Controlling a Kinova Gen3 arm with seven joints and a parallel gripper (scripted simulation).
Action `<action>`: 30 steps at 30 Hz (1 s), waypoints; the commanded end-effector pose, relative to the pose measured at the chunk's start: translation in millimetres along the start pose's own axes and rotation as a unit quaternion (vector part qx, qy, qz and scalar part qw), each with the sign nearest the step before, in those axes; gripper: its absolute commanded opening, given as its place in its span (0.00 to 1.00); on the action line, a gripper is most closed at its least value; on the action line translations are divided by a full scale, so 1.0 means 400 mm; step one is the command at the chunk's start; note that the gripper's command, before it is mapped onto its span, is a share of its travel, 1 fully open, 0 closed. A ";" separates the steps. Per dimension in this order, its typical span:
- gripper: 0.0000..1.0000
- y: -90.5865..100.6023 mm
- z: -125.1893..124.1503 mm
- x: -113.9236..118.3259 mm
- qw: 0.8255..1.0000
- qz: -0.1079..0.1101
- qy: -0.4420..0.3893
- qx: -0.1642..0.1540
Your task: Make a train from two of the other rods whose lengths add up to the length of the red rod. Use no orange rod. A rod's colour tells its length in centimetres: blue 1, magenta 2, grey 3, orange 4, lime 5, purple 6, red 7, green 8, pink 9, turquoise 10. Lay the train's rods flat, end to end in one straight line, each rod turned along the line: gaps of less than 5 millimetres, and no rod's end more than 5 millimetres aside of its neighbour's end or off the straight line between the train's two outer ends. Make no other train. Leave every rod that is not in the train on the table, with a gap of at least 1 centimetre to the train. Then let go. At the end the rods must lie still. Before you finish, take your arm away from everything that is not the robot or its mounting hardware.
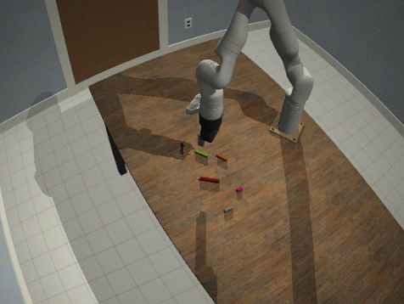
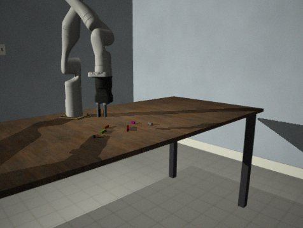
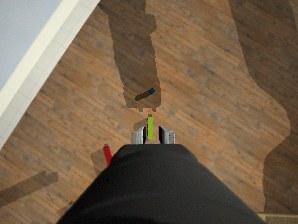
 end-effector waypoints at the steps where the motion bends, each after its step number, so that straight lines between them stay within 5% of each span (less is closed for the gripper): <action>1: 0.54 -0.001 -0.005 -0.005 1.000 -0.005 -0.011 0.000; 30: 0.54 -0.064 -0.003 -0.006 1.000 -0.007 -0.010 0.000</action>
Point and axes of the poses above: the point where the finger pads meet when closed, its own y axis back along the fingers, its own x axis across the jaws, z = x × y, the point moved 5 cm from there along y, back along the fingers, and after that the axes turned 7 degrees about y, right-handed, at the moved point
